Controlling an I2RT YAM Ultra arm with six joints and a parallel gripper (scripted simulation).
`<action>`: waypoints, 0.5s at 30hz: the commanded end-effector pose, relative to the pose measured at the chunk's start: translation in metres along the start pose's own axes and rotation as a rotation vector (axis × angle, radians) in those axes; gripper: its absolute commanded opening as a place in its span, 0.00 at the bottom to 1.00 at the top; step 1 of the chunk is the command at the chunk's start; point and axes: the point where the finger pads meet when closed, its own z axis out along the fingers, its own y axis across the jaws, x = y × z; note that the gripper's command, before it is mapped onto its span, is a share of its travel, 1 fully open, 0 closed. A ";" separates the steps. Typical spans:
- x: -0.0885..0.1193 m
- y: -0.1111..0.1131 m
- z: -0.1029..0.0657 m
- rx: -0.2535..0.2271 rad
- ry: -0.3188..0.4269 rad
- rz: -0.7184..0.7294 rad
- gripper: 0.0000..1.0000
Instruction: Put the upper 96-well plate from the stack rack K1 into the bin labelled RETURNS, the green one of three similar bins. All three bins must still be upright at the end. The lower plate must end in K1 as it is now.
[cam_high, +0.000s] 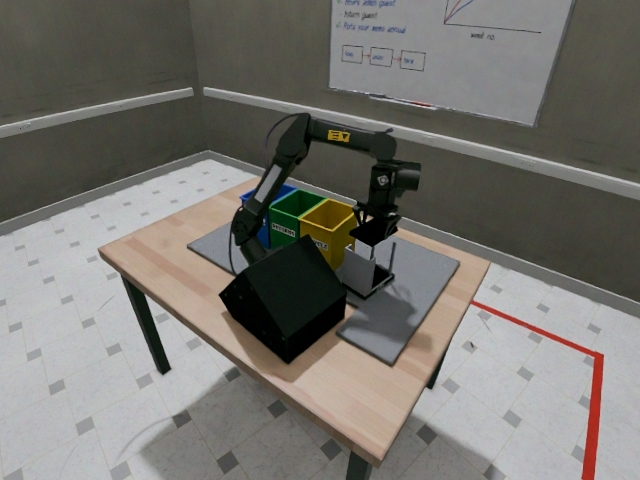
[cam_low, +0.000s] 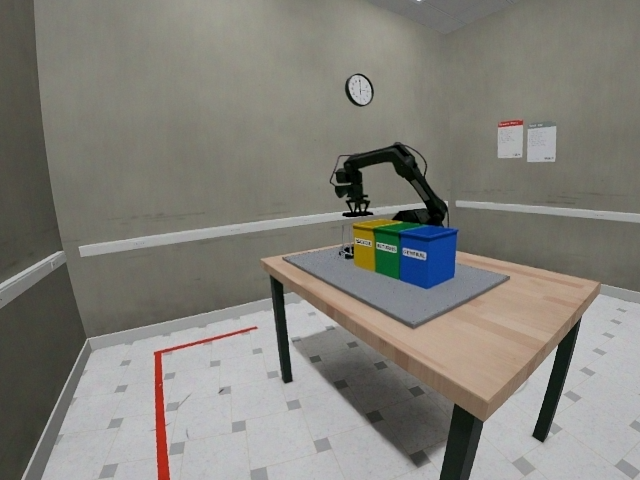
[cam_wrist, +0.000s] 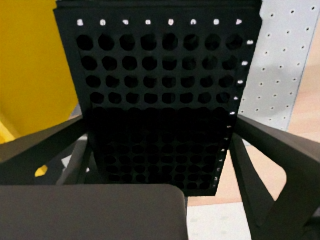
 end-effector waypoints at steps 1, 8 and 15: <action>-0.001 -0.002 -0.021 0.013 -0.041 -0.002 0.00; -0.001 -0.002 -0.021 0.014 -0.041 0.000 0.00; -0.001 -0.003 -0.021 0.016 -0.042 -0.001 0.00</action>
